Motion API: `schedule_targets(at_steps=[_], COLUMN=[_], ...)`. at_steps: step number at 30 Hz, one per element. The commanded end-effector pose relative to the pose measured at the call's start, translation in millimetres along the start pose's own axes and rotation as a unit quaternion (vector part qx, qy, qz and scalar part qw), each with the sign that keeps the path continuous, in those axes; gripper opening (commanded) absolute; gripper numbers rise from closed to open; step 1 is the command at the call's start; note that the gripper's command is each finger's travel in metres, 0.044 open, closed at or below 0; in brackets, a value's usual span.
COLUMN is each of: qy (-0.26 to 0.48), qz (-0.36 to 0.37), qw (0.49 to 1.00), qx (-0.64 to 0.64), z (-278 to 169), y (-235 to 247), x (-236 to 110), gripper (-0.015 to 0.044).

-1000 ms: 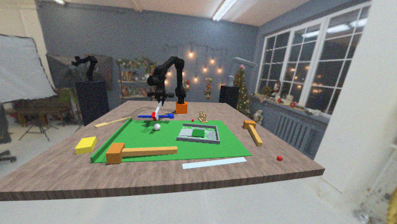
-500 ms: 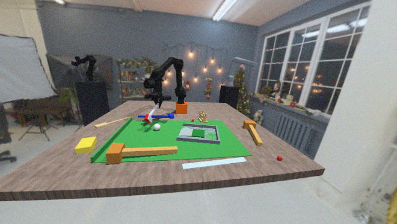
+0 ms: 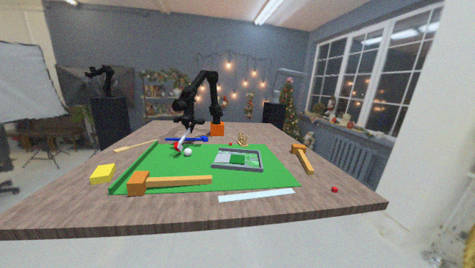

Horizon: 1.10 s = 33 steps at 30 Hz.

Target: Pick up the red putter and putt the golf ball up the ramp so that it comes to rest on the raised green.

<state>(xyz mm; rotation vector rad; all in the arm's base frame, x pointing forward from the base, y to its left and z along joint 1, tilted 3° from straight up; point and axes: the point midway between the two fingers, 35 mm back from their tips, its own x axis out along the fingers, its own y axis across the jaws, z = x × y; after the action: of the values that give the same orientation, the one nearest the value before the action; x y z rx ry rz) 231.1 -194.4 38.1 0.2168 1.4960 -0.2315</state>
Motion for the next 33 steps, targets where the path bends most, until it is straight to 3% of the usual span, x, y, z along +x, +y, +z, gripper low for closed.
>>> schedule_targets(at_steps=[1, 19, 33], qy=[-0.002, -0.001, 0.001], qz=[-0.003, 0.000, -0.001], qw=[1.000, 1.000, 1.000], qx=[0.002, 0.000, 0.005], z=[1, 0, -2], y=[-1, -1, -29], x=[5, 14, 18], gripper=[0.0000, 0.0000, 0.0000])
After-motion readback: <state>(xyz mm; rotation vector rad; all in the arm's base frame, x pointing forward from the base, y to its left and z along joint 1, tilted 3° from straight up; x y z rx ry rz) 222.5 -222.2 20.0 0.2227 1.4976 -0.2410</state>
